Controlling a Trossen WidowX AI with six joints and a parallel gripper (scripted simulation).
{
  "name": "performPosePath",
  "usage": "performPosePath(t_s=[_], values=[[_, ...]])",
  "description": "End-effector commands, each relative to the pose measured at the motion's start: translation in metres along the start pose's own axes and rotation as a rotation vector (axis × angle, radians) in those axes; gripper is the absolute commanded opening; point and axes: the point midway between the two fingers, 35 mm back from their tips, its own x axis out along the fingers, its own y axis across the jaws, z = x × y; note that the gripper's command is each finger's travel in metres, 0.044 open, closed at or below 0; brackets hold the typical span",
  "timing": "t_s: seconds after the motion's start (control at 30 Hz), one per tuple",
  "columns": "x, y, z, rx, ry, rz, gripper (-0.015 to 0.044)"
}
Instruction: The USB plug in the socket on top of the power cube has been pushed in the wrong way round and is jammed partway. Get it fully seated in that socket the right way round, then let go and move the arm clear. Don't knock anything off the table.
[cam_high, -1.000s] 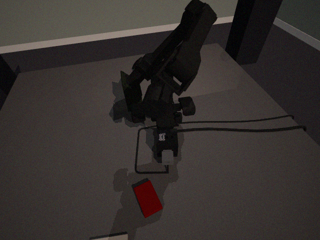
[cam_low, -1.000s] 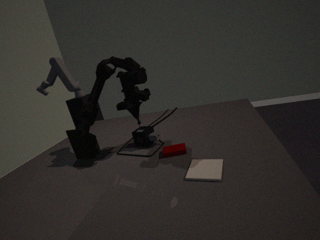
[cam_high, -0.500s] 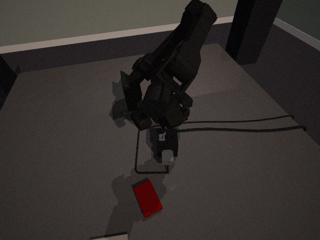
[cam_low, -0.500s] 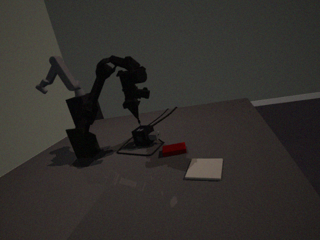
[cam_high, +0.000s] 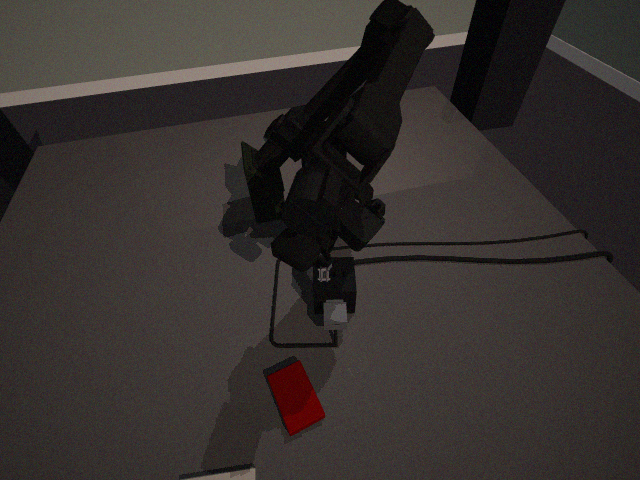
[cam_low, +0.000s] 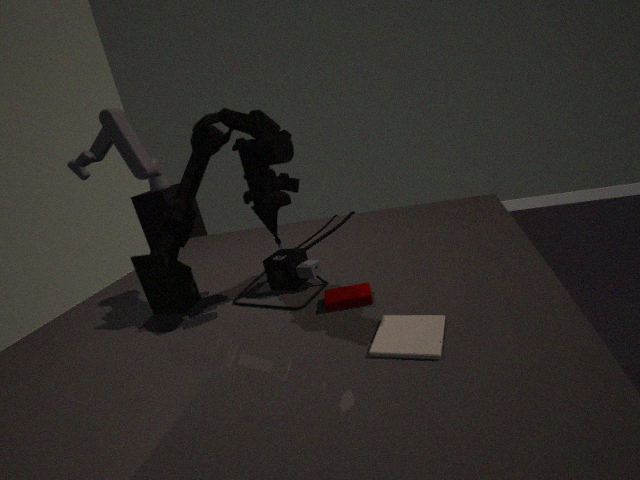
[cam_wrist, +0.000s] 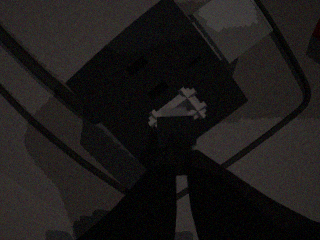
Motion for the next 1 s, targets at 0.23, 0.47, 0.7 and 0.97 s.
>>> performPosePath(t_s=[0.23,0.47,0.7,0.97], values=[[0.0002,-0.0001,-0.0001,-0.297,0.000,0.000,0.0000],[0.0002,-0.0001,-0.0001,-0.480,0.000,0.000,0.0000],[0.0002,-0.0001,-0.0001,-0.598,0.000,0.000,0.0000],[0.0002,-0.0001,-0.0001,-0.598,0.000,0.000,0.0000]])
